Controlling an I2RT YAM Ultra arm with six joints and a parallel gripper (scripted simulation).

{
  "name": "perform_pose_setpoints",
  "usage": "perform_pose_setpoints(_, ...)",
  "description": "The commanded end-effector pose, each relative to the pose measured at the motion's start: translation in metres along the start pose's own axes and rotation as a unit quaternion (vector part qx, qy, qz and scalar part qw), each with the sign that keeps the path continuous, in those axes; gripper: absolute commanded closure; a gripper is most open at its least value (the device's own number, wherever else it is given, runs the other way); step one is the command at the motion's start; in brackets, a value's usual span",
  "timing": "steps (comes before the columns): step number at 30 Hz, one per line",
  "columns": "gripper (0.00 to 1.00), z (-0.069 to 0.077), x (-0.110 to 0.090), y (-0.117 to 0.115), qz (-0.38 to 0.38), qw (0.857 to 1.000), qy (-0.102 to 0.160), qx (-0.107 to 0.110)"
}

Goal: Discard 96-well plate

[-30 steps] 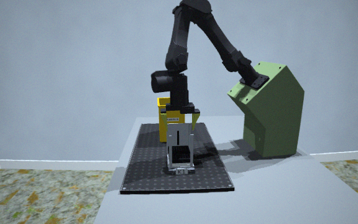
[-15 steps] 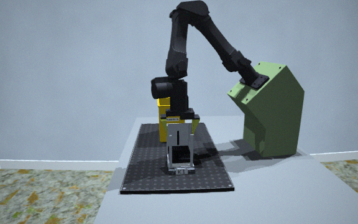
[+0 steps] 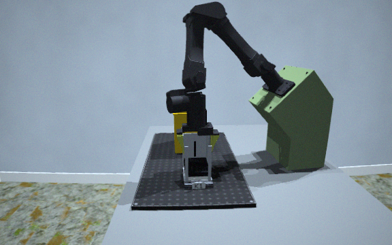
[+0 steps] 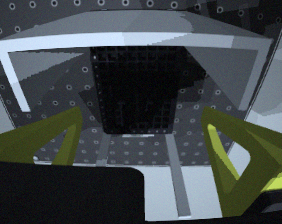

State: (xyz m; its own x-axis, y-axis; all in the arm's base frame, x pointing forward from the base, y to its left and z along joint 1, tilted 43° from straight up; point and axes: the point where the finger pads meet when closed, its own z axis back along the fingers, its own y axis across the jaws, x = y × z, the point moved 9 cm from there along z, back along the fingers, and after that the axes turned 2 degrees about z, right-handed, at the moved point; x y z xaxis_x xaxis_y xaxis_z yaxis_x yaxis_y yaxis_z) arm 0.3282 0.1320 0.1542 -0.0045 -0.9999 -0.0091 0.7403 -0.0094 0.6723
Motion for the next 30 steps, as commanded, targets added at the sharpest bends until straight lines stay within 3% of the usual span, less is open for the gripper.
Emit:
perform_pose_setpoints(1,0.00,-0.001,-0.002,0.005,-0.001,1.000,0.004,0.010)
perform_pose_setpoints(30,0.00,-0.042,-0.002,0.005,-0.001,1.000,0.004,0.010)
